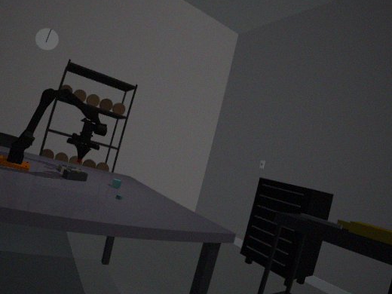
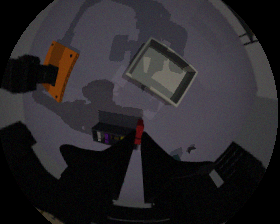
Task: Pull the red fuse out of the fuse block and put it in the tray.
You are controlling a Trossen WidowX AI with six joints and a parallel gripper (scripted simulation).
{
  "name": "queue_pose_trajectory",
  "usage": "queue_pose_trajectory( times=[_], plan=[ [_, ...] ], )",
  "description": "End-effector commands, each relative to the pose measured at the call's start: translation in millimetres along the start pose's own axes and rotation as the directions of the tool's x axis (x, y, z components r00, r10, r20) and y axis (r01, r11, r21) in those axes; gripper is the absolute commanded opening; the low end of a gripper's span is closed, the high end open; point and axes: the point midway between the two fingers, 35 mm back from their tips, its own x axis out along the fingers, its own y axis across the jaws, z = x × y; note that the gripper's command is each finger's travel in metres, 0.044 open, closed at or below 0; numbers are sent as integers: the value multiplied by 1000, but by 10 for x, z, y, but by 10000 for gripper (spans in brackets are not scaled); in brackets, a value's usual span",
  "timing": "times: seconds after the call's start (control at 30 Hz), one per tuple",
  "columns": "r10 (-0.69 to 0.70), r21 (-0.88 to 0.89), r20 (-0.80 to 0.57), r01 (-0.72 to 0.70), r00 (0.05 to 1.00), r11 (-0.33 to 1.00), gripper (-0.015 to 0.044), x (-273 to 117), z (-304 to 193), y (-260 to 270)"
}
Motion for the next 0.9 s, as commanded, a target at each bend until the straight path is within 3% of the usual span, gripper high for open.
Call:
queue_pose_trajectory(
  times=[0.0,0.5,0.87],
  plan=[
    [6,4,-1,-6,1000,1000,0,9,204,-102],
    [3,4,6,-3,1000,1000,0,10,1038,-366],
    [3,4,6,-3,1000,1000,0,99,1078,-377]
  ],
)
